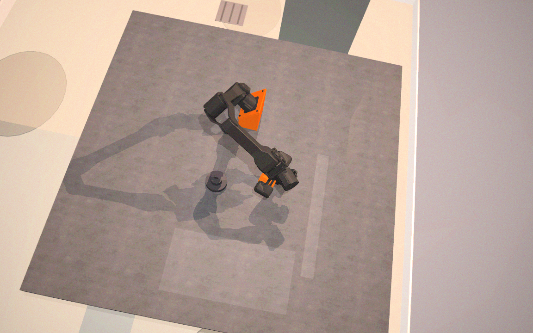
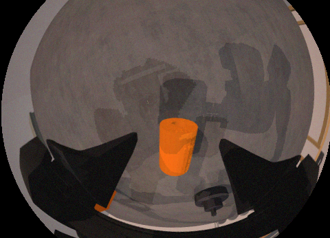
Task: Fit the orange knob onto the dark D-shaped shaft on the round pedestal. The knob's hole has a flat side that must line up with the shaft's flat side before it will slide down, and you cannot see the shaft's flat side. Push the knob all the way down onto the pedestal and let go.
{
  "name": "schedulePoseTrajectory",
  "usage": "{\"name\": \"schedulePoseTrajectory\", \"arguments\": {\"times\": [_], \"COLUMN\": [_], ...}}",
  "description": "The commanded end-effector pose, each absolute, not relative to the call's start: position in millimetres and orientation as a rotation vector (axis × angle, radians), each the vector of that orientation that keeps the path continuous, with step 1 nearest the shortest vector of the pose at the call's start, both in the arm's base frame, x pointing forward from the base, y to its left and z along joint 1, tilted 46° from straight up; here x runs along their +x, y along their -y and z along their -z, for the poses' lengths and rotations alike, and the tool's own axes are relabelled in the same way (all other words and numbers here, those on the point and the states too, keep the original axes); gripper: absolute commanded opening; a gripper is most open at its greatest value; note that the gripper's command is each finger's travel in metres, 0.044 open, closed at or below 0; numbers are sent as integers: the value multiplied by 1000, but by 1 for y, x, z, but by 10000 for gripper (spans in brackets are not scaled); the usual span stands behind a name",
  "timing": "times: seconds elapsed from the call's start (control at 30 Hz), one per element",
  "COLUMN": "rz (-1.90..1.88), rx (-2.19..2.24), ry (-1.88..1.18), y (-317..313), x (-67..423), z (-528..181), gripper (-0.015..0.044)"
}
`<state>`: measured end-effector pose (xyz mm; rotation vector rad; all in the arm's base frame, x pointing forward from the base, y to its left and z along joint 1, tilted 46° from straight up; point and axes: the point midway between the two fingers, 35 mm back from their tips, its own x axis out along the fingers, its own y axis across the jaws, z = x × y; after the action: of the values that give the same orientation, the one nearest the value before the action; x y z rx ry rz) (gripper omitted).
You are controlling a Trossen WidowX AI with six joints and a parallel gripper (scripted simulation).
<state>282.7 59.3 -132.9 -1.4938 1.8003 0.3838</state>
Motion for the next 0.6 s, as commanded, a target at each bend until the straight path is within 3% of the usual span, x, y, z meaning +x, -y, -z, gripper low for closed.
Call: {"name": "schedulePoseTrajectory", "arguments": {"times": [0.0,0.3,0.57], "rz": [-386,-385,-385], "rx": [-1502,-1503,-1503], "ry": [-1805,-1806,-1806], "y": [-52,-43,-43], "x": [281,280,280], "z": [139,147,147], "gripper": [440,440,240]}}
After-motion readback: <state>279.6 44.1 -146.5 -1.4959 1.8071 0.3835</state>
